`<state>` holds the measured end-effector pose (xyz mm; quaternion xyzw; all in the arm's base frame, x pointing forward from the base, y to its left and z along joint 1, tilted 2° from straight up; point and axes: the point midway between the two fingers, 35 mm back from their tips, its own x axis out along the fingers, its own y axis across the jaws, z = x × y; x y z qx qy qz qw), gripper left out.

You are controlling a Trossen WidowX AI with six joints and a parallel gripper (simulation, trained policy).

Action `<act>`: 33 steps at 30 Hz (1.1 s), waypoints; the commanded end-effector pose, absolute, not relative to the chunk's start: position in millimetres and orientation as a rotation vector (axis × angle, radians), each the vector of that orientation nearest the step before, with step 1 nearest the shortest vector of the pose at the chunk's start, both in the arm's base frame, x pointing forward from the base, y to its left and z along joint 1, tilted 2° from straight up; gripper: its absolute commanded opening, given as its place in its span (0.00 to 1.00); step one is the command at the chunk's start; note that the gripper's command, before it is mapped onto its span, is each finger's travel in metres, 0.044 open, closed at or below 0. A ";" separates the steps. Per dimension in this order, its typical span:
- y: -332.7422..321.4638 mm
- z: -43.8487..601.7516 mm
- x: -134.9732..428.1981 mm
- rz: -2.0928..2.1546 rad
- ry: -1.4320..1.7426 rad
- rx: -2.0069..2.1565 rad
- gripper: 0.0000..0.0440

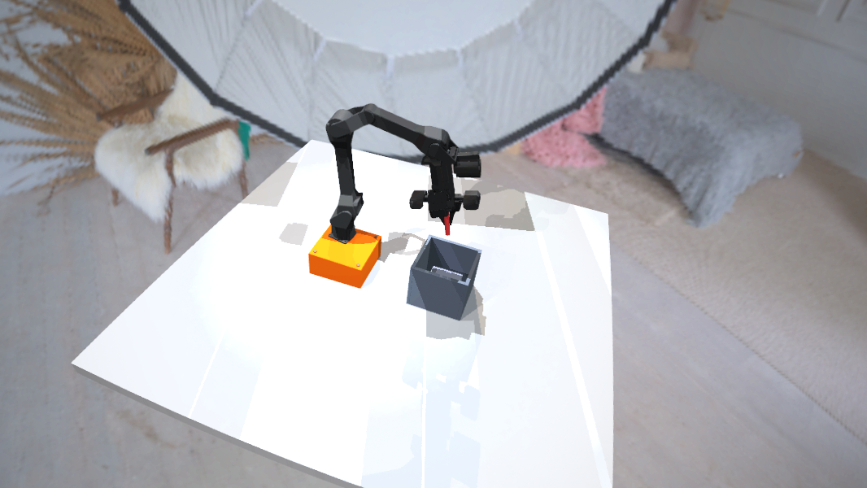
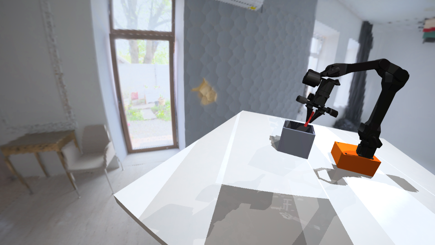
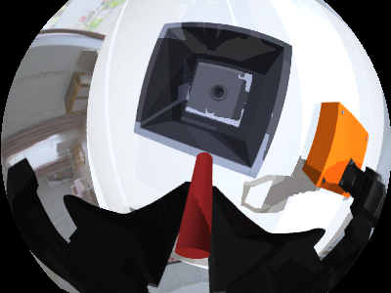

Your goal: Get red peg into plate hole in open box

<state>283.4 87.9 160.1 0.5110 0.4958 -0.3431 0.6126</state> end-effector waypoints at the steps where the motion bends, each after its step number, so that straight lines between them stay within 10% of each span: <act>1: 79.1 157.2 286.8 -0.815 1.146 1.164 0.00; 33: 29.6 100.8 314.8 -0.926 1.250 1.117 0.00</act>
